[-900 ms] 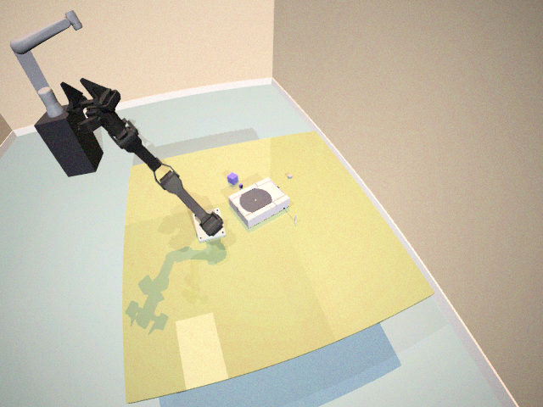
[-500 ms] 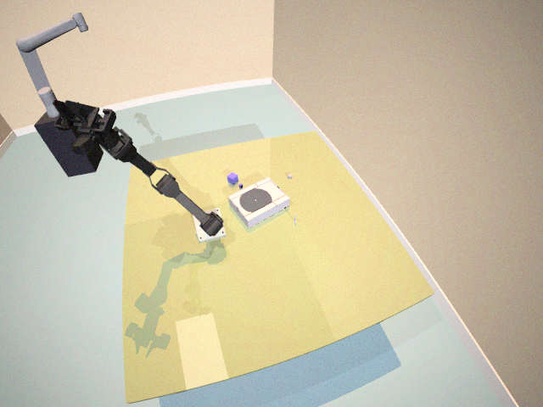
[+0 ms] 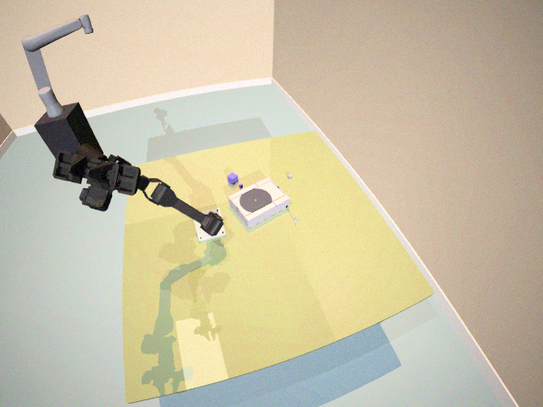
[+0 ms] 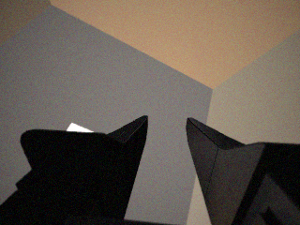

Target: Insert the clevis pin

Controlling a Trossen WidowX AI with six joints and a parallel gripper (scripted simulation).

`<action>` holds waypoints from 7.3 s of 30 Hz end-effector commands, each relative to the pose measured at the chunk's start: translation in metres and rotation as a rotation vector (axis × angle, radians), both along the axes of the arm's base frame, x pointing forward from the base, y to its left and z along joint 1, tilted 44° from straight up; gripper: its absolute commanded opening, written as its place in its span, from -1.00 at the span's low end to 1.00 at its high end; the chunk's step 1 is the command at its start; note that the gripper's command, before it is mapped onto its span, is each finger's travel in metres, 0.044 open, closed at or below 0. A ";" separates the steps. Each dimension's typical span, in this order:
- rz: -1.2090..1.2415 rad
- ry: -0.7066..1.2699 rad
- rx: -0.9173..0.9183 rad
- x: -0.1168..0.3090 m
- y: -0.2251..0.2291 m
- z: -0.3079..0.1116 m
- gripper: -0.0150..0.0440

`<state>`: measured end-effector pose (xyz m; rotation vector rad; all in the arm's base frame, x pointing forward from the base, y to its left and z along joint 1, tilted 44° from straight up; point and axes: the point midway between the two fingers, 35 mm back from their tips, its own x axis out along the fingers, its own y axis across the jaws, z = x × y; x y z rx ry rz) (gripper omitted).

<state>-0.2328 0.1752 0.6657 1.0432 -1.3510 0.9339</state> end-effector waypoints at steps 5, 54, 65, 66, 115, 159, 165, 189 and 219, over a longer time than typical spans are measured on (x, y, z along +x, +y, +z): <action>-0.080 0.207 0.155 0.075 -0.085 0.030 0.05; -0.846 2.210 -0.674 0.633 -0.228 -0.305 0.05; -0.986 2.410 -1.887 0.652 -0.171 -0.476 0.05; -0.985 2.393 -2.027 0.649 -0.166 -0.491 0.05; -0.913 2.094 -2.921 0.631 -0.163 -0.599 -0.13; -0.640 1.932 -2.706 0.625 -0.156 -0.608 -0.49; -0.557 1.873 -2.626 0.619 -0.151 -0.615 -0.49; -0.611 1.429 -2.414 0.613 -0.176 -0.606 -0.49; -0.966 0.923 -2.240 0.575 -0.208 -0.577 -0.49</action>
